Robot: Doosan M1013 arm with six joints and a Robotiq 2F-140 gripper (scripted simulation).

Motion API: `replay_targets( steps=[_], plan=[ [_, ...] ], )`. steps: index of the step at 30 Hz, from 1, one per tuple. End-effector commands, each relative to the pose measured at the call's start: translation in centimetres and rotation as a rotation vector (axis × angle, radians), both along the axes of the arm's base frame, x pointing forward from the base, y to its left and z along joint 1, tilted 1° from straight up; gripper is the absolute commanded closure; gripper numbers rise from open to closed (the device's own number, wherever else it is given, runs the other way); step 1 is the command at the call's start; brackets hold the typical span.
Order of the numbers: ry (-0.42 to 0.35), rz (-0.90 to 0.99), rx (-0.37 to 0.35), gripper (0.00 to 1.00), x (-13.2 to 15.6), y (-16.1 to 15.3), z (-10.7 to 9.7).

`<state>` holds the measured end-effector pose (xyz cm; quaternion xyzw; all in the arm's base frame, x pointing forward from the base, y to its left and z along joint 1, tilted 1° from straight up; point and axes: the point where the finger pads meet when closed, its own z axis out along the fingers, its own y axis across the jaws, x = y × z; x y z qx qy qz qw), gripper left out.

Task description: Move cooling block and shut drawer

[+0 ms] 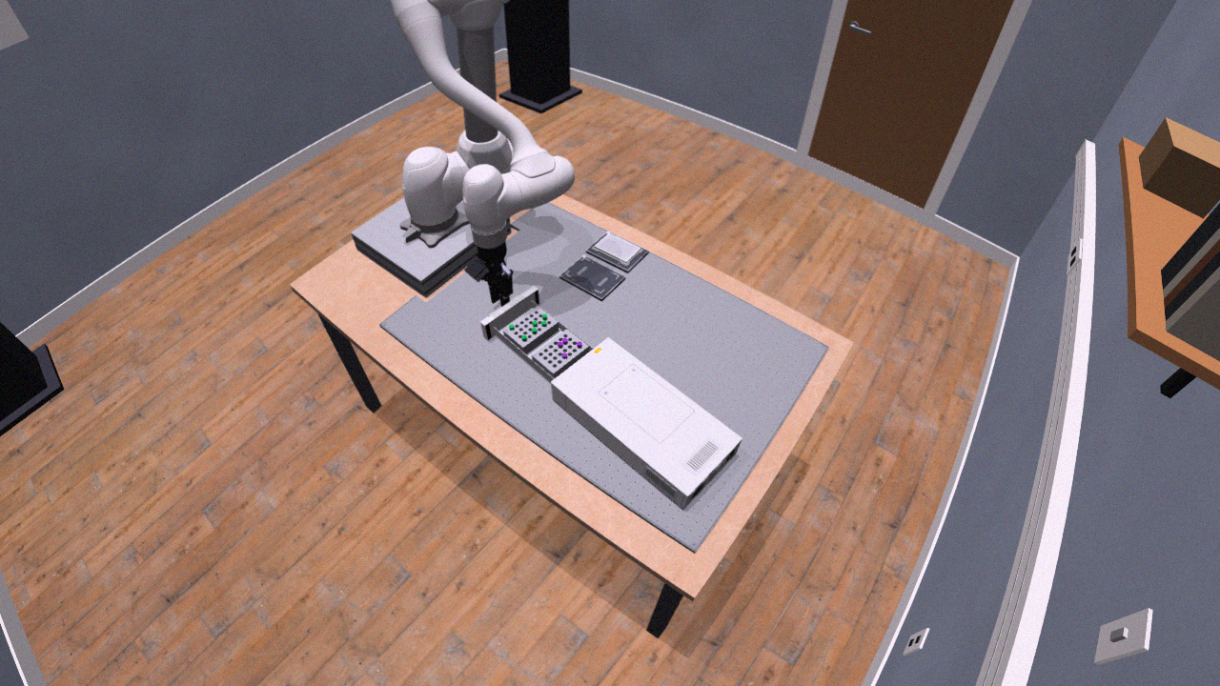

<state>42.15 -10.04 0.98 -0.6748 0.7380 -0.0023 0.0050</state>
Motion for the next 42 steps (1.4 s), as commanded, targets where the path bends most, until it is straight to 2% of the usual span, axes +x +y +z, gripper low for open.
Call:
replay_targets(
  steps=[1, 18, 42],
  plan=[
    [0.0, 0.0, 0.0, 0.66, 0.0, 0.0, 0.0],
    [0.0, 0.0, 0.0, 0.66, 0.0, 0.0, 0.0],
    [0.0, 0.0, 0.0, 0.66, 0.0, 0.0, 3.0]
  ],
)
